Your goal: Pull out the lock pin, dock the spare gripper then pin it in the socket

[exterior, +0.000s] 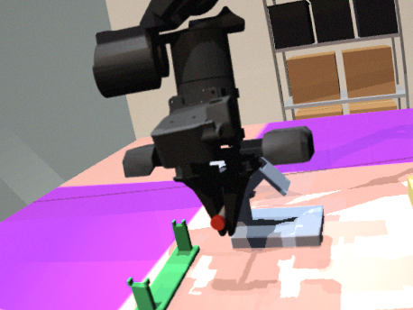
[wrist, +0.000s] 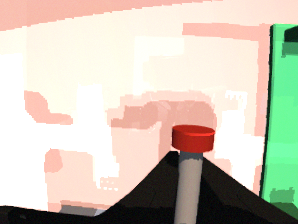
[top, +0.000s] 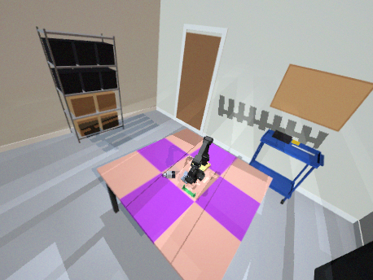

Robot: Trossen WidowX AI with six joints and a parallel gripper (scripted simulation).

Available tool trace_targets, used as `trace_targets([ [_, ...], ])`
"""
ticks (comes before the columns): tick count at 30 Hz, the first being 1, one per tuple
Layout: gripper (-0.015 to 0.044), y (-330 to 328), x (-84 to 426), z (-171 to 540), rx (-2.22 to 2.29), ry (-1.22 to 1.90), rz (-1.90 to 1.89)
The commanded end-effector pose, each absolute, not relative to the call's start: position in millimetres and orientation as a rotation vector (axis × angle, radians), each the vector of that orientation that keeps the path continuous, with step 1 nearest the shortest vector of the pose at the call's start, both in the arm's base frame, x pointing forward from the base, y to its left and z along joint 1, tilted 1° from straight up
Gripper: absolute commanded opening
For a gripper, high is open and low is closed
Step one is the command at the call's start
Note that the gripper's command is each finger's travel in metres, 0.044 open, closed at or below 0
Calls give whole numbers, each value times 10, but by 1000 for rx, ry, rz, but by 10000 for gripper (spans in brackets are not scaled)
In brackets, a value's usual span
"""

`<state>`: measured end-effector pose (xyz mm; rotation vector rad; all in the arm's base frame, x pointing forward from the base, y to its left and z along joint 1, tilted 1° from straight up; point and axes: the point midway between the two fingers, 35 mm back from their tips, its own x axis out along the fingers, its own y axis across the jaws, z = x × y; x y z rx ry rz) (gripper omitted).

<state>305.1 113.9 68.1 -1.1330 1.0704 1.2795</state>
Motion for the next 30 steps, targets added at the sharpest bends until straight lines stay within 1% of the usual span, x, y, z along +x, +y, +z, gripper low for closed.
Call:
trace_targets([
  [1,0,1178,3042,695,-1114,1046,1299],
  [30,0,1353,3050,763,-1099,1054,1313],
])
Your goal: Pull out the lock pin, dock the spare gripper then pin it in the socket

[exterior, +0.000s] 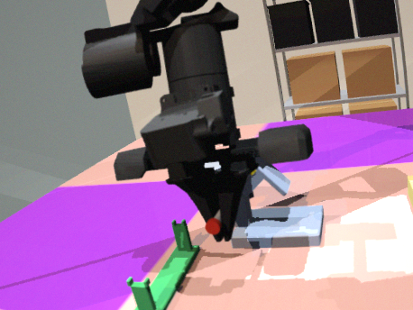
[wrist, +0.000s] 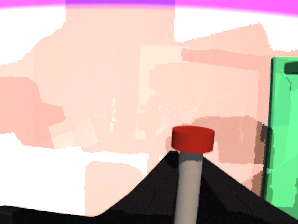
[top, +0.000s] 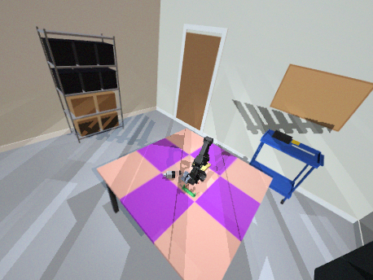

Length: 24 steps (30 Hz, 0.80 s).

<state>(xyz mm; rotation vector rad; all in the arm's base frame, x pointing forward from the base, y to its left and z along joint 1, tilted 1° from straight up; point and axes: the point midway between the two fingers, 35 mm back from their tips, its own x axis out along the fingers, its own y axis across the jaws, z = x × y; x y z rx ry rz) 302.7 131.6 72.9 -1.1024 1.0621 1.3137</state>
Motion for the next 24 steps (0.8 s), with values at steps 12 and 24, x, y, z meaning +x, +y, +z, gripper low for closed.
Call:
trace_targets([
  [12,0,1424,3049,761,-1093,1067,1322],
  [24,0,1494,3046,759,-1087,1080,1331],
])
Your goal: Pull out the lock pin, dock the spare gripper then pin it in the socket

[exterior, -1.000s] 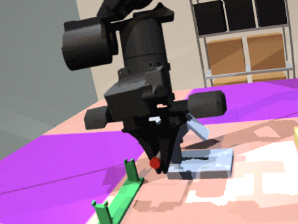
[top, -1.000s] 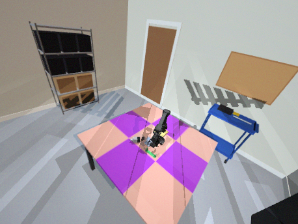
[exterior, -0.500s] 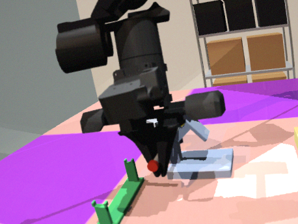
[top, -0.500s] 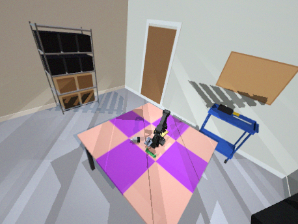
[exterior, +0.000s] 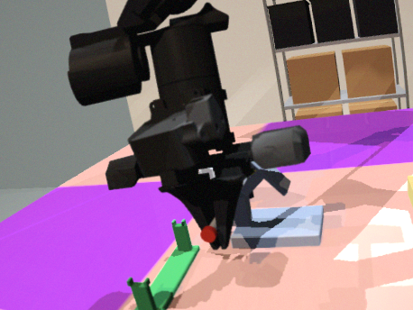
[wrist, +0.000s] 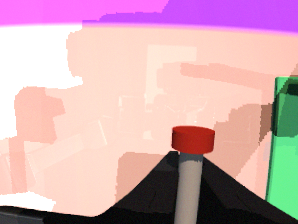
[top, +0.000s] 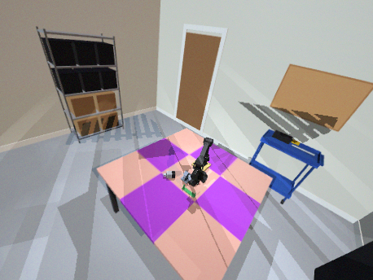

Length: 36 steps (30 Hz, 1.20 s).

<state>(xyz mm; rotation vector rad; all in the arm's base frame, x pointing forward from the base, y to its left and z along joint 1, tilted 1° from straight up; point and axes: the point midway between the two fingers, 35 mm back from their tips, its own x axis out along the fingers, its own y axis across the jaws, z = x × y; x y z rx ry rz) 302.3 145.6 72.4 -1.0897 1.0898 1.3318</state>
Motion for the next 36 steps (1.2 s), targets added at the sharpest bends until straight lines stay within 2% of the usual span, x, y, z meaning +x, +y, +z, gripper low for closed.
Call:
trace_targets([
  [1,0,1499,3045,759,-1086,1081,1332],
  [36,0,1702,3038,787,-1067,1120,1358],
])
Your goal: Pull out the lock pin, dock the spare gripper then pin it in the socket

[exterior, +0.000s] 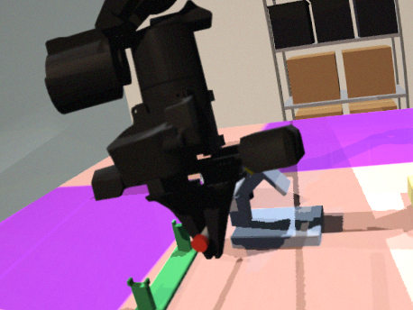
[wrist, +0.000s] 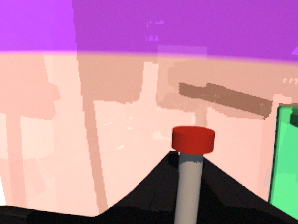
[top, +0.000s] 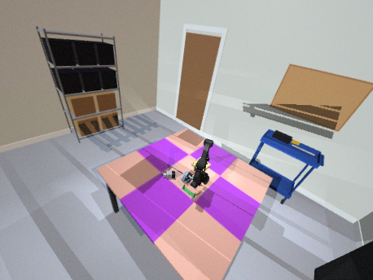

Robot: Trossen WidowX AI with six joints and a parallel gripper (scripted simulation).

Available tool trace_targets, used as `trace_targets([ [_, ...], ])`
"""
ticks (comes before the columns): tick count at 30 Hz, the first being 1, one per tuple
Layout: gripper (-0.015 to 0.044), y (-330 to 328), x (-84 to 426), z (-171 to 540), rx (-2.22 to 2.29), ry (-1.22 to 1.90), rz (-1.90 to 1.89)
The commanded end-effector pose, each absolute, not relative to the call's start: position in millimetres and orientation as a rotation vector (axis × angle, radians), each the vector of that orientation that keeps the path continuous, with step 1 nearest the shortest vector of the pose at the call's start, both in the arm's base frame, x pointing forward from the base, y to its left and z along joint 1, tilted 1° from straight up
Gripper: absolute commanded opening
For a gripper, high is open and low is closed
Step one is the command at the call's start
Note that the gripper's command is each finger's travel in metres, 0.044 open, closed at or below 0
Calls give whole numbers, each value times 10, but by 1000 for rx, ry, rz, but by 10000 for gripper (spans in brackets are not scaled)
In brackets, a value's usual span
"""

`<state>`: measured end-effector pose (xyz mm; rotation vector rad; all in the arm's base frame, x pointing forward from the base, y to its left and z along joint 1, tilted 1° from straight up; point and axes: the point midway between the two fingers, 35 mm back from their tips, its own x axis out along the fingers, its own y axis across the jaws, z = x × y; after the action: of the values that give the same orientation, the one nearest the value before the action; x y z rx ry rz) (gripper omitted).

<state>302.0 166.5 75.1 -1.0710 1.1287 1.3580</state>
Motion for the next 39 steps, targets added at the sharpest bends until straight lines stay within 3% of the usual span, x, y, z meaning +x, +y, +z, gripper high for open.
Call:
trace_targets([
  [1,0,1707,3038,788,-1067,1121,1358],
  [39,0,1830,2989,960,-1056,1168,1383],
])
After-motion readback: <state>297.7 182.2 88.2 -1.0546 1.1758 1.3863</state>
